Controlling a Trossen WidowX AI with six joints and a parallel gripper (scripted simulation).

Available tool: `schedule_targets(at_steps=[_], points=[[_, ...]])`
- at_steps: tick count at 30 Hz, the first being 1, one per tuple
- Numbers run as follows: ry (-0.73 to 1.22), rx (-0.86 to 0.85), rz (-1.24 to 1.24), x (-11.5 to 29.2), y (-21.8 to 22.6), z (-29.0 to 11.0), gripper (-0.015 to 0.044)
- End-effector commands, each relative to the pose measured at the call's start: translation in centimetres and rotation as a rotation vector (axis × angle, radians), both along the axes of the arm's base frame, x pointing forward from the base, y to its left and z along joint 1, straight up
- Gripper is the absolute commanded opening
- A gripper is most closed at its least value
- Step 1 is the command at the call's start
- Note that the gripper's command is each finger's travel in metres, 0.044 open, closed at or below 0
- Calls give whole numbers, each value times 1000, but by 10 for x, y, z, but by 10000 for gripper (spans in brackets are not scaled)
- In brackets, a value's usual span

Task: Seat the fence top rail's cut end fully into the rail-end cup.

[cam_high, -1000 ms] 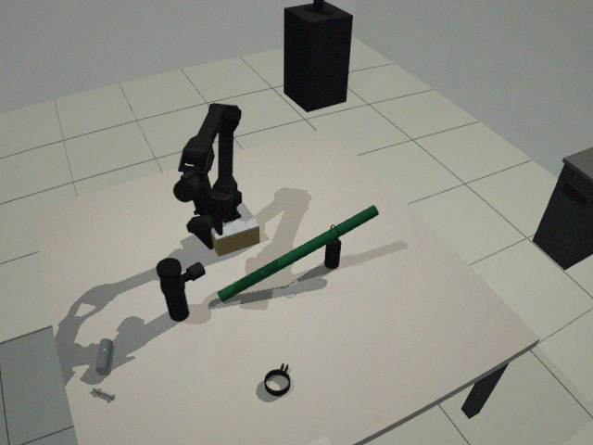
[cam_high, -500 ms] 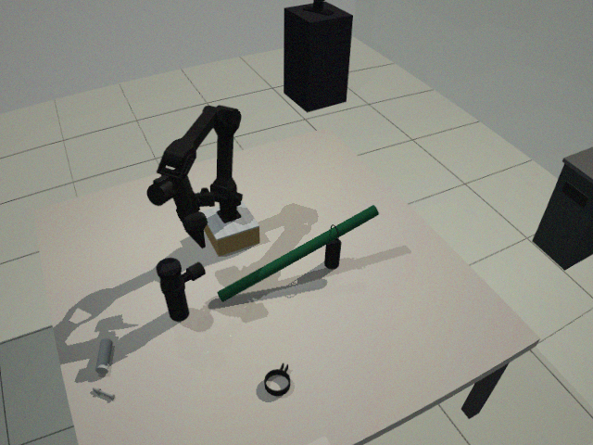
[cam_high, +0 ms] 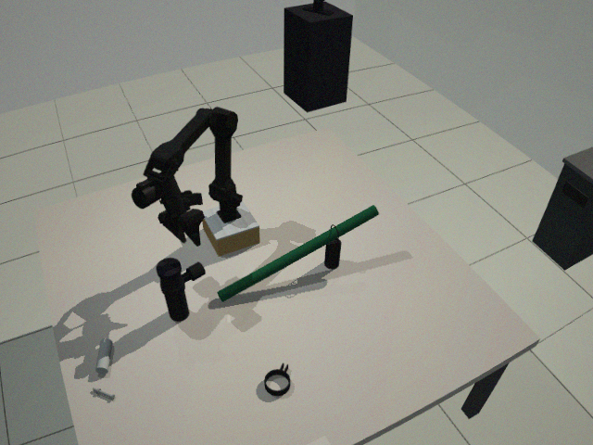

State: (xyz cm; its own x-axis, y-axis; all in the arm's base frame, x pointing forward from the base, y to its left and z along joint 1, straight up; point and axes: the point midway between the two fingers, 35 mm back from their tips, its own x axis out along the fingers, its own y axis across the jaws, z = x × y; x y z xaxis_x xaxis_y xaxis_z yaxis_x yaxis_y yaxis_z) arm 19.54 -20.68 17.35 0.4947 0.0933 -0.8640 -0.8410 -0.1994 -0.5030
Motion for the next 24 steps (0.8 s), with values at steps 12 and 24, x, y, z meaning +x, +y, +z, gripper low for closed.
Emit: schedule_targets(at_steps=[12,24], points=[[-2,2,18,0,-2,-58,440],[-2,2,18,8,-2,-71,440]])
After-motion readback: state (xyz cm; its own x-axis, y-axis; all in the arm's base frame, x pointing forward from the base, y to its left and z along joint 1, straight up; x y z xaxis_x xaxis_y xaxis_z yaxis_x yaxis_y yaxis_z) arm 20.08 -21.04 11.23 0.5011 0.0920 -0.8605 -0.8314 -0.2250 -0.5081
